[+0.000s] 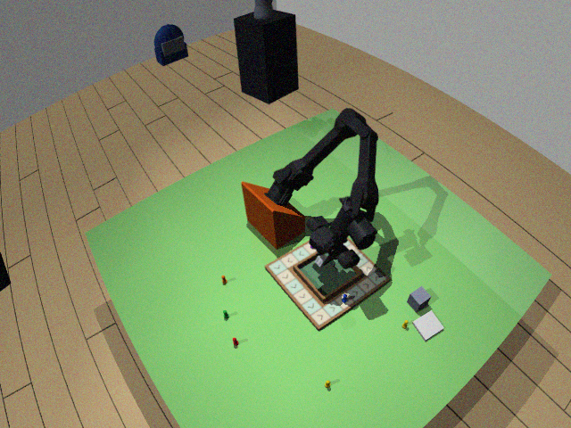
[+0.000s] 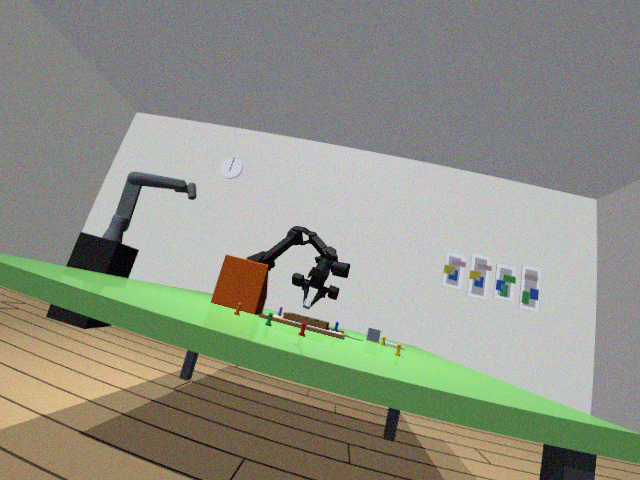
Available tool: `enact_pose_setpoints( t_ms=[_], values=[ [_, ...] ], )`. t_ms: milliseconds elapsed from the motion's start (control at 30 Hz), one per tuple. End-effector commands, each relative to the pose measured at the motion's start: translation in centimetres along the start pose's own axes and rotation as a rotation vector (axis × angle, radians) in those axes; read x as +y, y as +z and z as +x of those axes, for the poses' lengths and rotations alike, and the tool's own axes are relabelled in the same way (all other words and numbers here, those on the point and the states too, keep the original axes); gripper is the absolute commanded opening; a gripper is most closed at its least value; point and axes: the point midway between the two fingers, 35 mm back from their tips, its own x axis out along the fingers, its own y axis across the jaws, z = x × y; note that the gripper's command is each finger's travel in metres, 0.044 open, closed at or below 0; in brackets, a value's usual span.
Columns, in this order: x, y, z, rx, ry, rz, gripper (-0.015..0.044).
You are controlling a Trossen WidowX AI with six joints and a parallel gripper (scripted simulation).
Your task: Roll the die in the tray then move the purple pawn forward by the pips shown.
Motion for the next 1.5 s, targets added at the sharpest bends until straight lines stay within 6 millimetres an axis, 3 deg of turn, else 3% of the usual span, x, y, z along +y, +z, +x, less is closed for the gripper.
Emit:
enact_pose_setpoints(
  t_ms=[0, 400, 467, 567, 633, 1467],
  values=[
    [-0.2, 0.0, 0.1, -0.114, 0.006, 0.011, 0.0],
    [-0.1, 0.0, 0.2, -0.433, 0.106, 0.043, 0.0],
    [0.1, -0.2, -1.0, -0.433, 0.106, 0.042, 0.0],
    [0.5, -0.7, -4.4, -0.434, 0.107, 0.042, 0.0],
    [0.6, -0.8, -5.3, -0.434, 0.107, 0.042, 0.0],
    [0.3, -0.9, -5.0, -0.429, 0.104, 0.048, 0.0]
  ],
)
